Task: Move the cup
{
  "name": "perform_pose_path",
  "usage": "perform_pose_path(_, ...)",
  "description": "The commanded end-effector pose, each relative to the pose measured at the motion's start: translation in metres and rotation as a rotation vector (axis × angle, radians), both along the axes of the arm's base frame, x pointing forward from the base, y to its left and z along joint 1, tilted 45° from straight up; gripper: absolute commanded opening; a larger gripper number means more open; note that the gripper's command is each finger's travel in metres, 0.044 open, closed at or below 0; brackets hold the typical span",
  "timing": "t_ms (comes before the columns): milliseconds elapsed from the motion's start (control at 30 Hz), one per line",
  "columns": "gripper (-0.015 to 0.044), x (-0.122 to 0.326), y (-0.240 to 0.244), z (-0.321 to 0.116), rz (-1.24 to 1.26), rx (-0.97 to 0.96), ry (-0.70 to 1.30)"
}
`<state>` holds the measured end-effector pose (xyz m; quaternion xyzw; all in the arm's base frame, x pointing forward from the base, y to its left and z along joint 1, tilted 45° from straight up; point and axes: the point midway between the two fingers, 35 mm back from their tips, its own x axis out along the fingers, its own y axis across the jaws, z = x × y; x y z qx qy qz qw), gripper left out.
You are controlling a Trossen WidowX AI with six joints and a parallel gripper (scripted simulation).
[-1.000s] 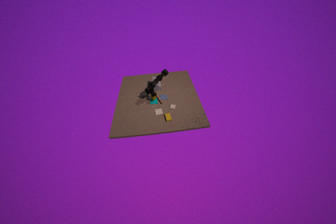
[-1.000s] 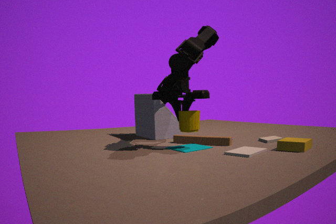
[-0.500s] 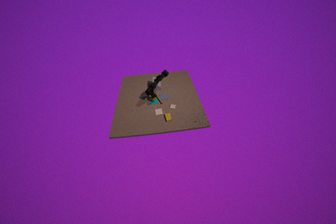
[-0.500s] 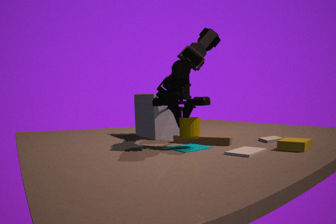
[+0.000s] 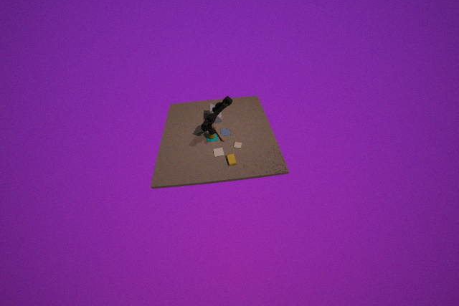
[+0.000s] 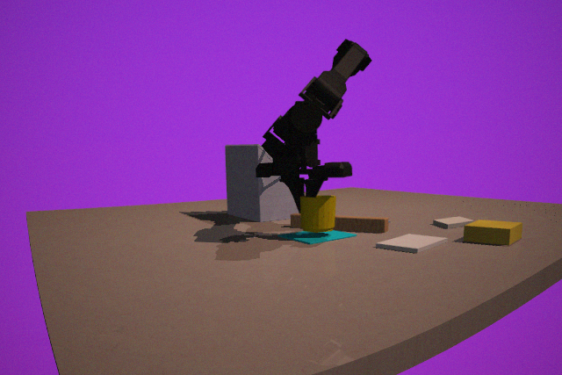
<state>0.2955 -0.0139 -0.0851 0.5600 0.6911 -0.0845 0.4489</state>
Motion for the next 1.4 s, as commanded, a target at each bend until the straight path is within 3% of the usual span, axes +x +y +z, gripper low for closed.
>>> perform_pose_path(0,0.0000,-0.005,0.004,-0.005,-0.004,0.011,0.018)
perform_pose_path(600,0.0000,-0.002,0.002,-0.003,0.000,0.003,0.006)
perform_pose_path(800,0.0147,-0.002,0.002,-0.003,0.000,0.003,0.006)
perform_pose_path(1367,0.0147,-0.002,-0.008,0.006,-0.001,0.003,0.009)
